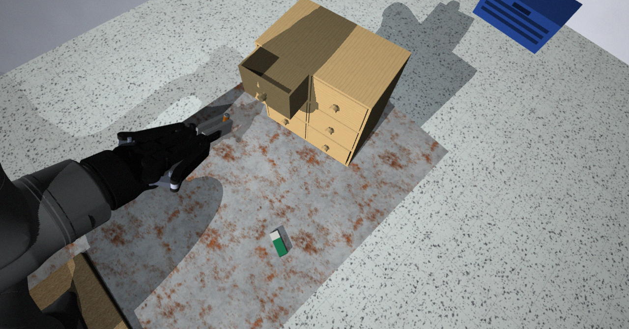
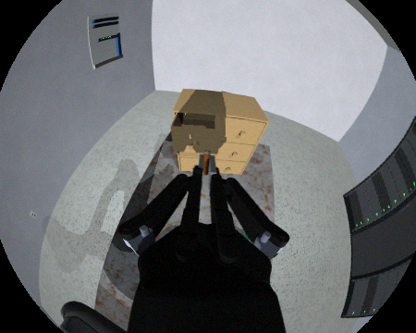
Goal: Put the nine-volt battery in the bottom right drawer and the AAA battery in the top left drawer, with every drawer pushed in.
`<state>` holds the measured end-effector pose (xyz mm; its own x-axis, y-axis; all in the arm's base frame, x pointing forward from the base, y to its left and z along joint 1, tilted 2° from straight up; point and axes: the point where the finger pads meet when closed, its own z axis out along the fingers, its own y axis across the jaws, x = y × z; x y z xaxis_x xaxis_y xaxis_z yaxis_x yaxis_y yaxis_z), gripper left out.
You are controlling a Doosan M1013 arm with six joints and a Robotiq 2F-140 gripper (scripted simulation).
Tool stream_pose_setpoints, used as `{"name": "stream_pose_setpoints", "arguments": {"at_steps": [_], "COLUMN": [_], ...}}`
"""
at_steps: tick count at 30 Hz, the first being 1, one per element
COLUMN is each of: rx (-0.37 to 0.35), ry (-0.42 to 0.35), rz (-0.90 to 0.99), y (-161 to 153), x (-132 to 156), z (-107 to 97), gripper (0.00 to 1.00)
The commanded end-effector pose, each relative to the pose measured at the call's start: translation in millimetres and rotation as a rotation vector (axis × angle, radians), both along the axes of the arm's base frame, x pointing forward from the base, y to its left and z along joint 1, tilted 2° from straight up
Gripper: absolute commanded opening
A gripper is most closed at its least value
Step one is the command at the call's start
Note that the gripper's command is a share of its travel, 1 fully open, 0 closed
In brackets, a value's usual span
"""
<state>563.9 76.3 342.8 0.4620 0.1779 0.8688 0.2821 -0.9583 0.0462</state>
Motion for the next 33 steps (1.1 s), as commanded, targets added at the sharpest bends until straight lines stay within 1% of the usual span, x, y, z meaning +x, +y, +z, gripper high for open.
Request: {"name": "stream_pose_setpoints", "arguments": {"at_steps": [1, 9, 18, 33], "rx": [0.038, 0.053, 0.057, 0.057], "ry": [-0.087, -0.133, -0.149, -0.150], "rz": [0.038, 0.040, 0.039, 0.039], "y": [0.5, 0.1, -0.5, -0.1], "x": [-1.1, -2.2, -2.4, -1.1], "z": [-1.9, -2.7, -2.7, -2.7], "gripper": [0.03, 0.03, 0.03, 0.03]}}
